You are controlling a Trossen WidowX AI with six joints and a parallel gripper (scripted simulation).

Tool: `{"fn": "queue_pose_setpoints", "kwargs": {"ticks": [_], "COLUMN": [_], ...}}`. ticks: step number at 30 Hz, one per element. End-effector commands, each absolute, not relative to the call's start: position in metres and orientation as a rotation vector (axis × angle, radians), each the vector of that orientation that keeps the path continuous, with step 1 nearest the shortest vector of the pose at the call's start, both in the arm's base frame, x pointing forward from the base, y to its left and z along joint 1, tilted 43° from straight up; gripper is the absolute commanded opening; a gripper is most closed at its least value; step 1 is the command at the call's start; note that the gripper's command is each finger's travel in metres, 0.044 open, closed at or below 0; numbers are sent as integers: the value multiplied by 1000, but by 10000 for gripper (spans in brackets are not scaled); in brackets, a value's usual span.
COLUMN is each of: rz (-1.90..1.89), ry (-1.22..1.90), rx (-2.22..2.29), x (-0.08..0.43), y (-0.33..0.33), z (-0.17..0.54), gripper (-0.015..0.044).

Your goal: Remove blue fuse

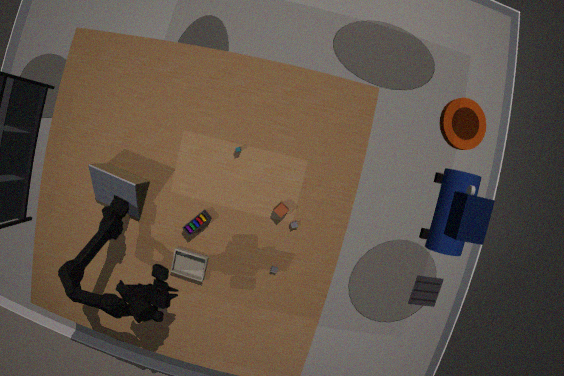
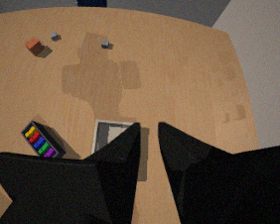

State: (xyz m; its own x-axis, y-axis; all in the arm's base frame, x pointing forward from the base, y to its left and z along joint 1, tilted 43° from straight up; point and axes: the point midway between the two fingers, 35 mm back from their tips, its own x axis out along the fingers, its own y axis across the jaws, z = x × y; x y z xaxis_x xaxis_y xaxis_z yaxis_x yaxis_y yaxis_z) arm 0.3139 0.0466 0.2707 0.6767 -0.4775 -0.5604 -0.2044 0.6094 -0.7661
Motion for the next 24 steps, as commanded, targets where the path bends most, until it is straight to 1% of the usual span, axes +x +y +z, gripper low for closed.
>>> {"fn": "queue_pose_setpoints", "kwargs": {"ticks": [1, 9, 17, 24], "rz": [-256, -491, -841, -864], "ry": [982, 1144, 1216, 1216], "rx": [-706, -423, -202, -192], "x": [327, 324, 298, 297], "y": [68, 85, 87, 89], "z": [203, 112, 29, 22], "gripper": [64, 64, 64, 64]}}
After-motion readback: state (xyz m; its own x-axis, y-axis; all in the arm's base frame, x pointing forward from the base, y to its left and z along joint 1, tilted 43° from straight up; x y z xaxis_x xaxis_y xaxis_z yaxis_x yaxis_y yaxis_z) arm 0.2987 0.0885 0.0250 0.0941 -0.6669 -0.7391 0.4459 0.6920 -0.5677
